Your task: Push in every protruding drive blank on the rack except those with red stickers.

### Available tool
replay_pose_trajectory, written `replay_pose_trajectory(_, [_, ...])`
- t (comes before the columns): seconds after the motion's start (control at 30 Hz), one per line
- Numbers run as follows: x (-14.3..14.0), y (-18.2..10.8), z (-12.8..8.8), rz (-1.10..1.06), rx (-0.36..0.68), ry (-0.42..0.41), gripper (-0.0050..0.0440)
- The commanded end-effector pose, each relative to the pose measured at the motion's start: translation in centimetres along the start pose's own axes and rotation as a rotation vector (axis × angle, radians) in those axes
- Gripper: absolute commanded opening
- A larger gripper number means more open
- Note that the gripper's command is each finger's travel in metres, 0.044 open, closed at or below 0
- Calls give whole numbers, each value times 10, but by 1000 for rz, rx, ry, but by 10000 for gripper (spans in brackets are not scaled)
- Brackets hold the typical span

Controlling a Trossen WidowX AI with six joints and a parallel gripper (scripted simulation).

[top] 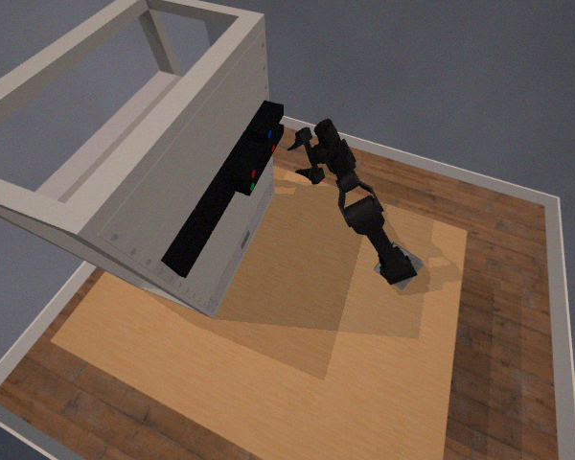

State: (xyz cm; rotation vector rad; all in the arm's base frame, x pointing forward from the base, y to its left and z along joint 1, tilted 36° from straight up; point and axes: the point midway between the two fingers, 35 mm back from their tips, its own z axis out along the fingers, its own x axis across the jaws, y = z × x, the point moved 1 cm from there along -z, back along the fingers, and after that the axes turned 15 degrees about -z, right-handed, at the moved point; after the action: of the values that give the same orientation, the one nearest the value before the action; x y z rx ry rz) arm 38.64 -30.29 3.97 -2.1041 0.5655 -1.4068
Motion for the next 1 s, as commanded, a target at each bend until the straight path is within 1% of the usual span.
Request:
replay_pose_trajectory(0.0, [11, -5, -3, -24, 1, 16, 400])
replay_pose_trajectory(0.53, [11, -5, -3, -24, 1, 16, 400])
replay_pose_trajectory(0.57, [11, -5, -3, -24, 1, 16, 440])
replay_pose_trajectory(0.97, [11, -5, -3, -24, 1, 16, 440])
